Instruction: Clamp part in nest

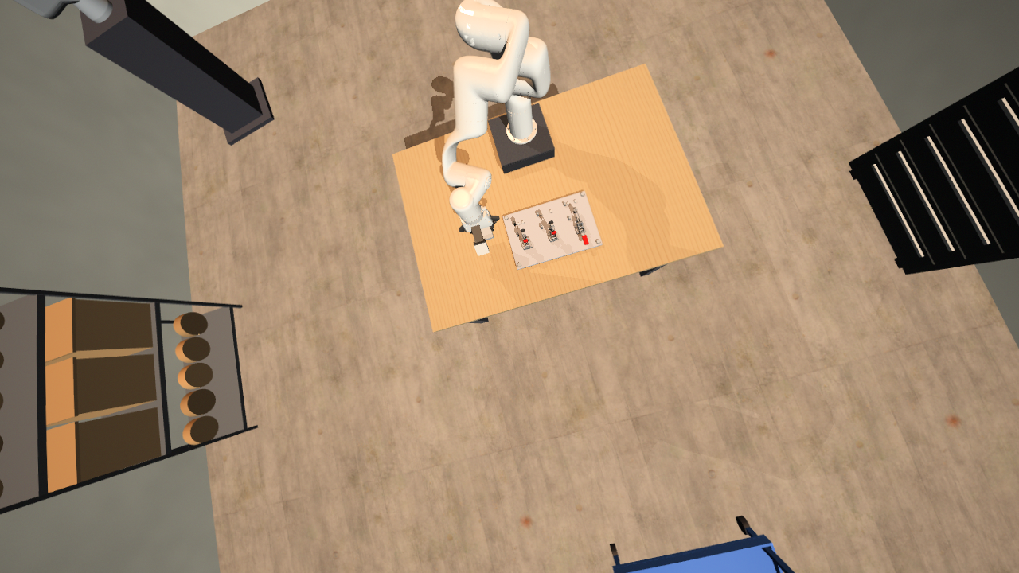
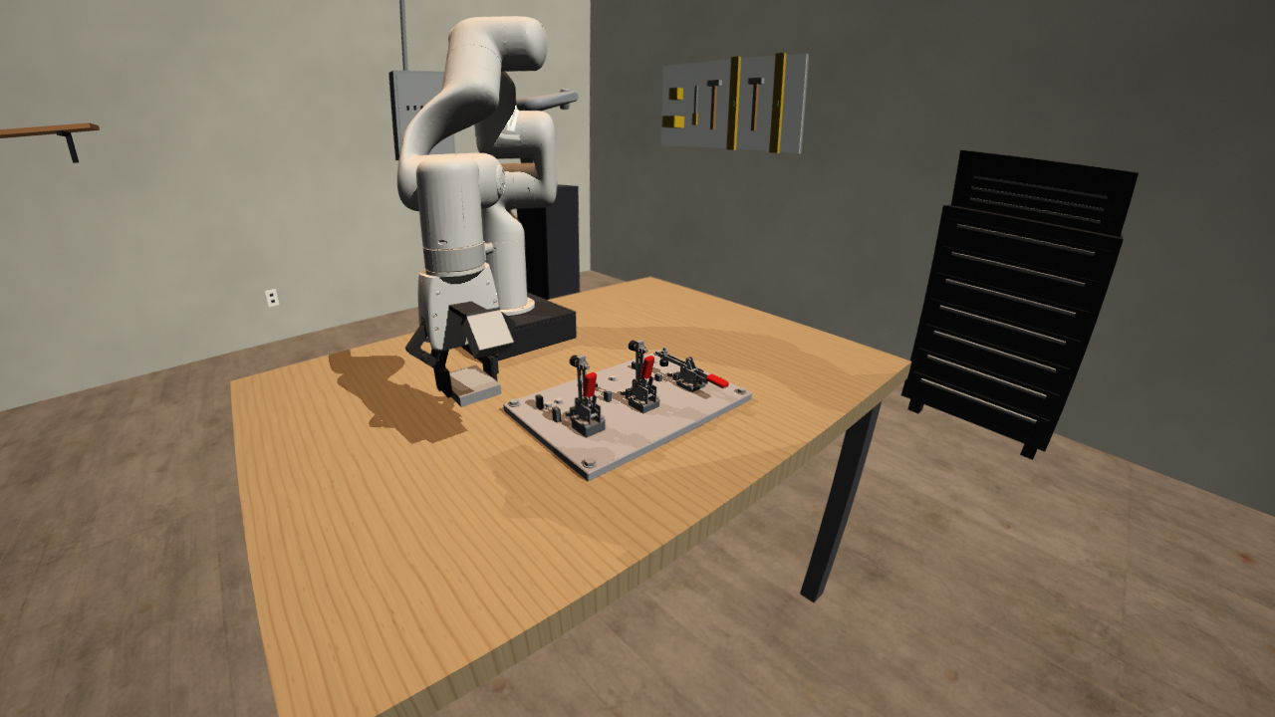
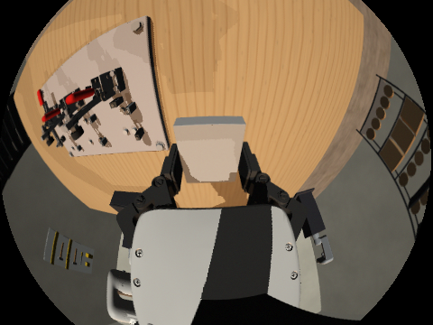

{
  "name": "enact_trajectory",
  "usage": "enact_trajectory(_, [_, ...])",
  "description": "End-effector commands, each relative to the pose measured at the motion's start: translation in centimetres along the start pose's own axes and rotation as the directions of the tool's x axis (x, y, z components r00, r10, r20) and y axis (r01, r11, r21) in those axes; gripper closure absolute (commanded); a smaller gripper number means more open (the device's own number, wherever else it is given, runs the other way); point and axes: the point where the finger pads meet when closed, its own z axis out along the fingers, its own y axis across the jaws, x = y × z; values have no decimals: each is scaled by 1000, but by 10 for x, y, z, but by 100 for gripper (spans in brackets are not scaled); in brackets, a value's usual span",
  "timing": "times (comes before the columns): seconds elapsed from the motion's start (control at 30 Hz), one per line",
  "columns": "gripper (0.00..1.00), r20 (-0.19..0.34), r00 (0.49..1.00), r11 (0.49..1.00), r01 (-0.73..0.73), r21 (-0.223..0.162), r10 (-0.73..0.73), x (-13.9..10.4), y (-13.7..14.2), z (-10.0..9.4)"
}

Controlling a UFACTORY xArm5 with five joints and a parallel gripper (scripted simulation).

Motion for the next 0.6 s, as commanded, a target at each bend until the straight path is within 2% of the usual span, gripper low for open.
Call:
enact_trajectory(0.0, [100,-3,1000,1000,0,-2,0,-2,1,0])
enact_trajectory(0.57, [100,-3,1000,1000,0,-2,0,-5,1,2])
